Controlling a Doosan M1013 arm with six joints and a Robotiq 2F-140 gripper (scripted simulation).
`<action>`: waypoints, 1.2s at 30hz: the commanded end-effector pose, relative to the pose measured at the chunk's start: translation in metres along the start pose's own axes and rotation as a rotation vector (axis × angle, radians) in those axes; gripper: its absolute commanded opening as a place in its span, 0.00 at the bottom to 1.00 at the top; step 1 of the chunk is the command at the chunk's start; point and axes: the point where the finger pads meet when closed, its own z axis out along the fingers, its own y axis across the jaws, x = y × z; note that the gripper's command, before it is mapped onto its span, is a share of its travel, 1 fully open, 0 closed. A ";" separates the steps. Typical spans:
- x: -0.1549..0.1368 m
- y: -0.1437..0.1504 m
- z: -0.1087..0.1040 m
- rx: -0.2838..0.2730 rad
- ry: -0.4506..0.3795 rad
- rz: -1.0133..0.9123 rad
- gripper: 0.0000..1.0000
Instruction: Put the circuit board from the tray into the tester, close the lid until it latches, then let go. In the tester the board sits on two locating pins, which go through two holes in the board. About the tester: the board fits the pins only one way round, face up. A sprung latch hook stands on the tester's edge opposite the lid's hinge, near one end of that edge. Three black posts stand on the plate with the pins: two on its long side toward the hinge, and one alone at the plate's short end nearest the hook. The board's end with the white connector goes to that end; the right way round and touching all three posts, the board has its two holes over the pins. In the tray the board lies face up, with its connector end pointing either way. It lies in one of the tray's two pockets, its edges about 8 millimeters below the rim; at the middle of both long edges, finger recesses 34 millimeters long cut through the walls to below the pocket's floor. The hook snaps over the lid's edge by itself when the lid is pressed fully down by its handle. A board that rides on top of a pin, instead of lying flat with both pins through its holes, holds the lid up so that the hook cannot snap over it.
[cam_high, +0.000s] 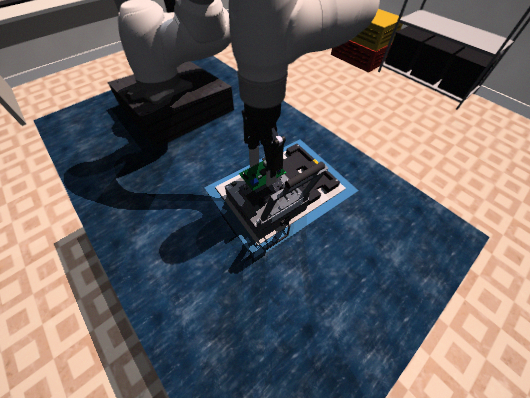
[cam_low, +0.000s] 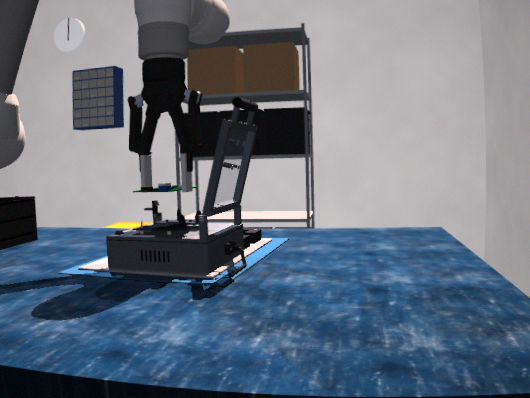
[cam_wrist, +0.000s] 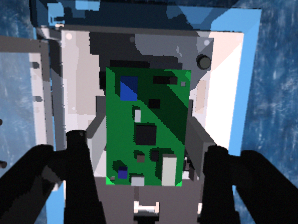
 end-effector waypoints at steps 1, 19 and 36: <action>0.000 0.000 0.000 0.000 0.000 0.000 0.46; 0.000 0.000 0.020 0.000 0.000 0.000 0.46; 0.000 0.000 0.043 0.000 0.000 0.000 0.46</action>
